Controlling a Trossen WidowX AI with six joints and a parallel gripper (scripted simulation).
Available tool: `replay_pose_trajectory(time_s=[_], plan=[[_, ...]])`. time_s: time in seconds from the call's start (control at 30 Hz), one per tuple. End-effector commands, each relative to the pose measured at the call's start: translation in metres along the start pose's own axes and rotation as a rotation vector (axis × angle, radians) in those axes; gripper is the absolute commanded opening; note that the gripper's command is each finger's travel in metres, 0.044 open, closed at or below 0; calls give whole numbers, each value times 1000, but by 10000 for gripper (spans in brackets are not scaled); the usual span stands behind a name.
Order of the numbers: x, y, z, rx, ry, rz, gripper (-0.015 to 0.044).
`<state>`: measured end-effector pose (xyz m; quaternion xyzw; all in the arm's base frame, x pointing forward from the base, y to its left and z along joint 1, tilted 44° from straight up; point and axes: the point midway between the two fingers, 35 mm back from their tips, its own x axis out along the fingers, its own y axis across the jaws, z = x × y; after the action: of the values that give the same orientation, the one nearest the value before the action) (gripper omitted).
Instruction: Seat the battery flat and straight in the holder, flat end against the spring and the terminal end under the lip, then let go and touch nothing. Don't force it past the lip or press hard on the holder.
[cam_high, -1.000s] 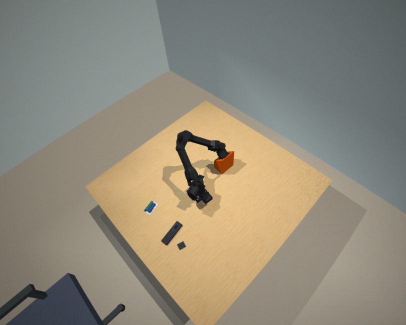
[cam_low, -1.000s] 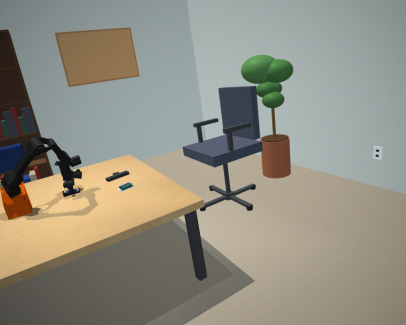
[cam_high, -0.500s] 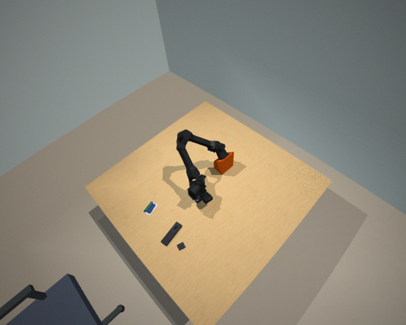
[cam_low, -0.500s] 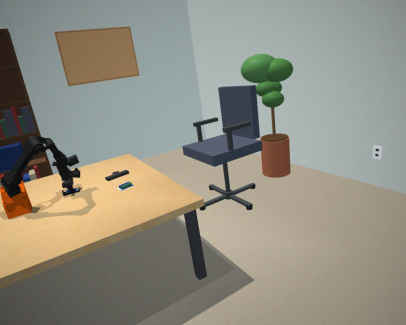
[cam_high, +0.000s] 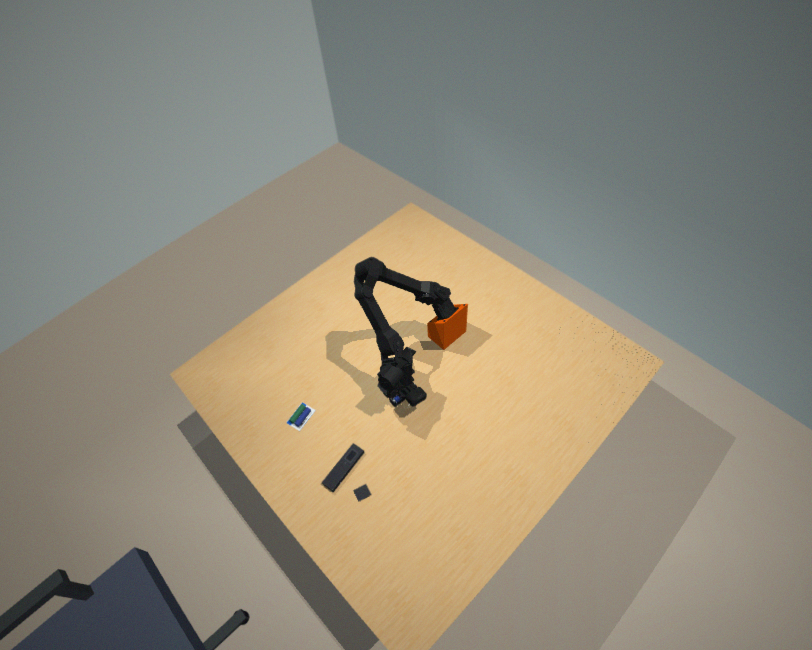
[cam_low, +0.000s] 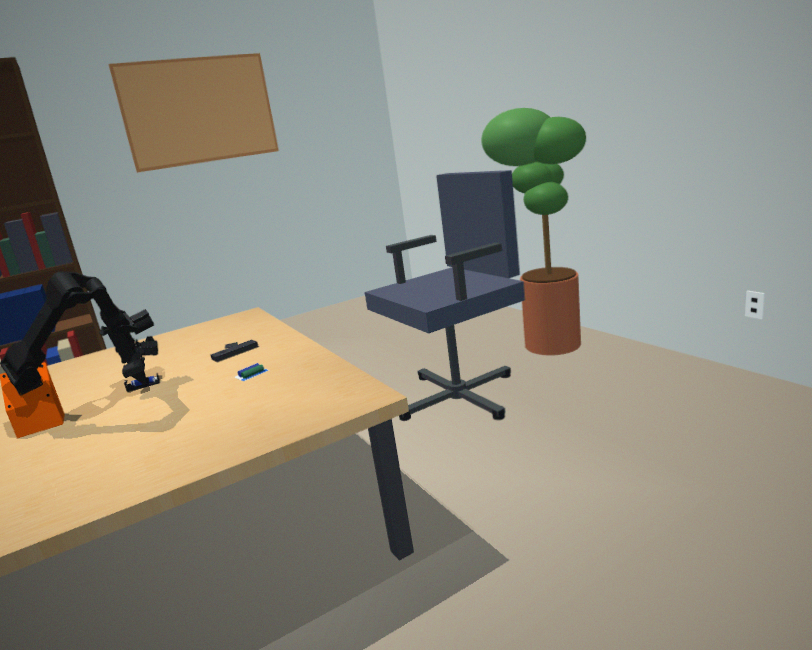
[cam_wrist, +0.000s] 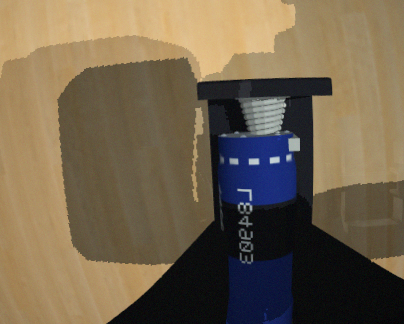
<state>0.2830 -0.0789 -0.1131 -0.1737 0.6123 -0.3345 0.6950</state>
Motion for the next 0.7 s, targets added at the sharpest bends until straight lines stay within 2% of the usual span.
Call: replay_pose_trajectory(time_s=[0.0, 0.67], plan=[[1, -2, -1, 4, -23, -3, 60], [-1, -2, -12, 4, -51, 1, 60]])
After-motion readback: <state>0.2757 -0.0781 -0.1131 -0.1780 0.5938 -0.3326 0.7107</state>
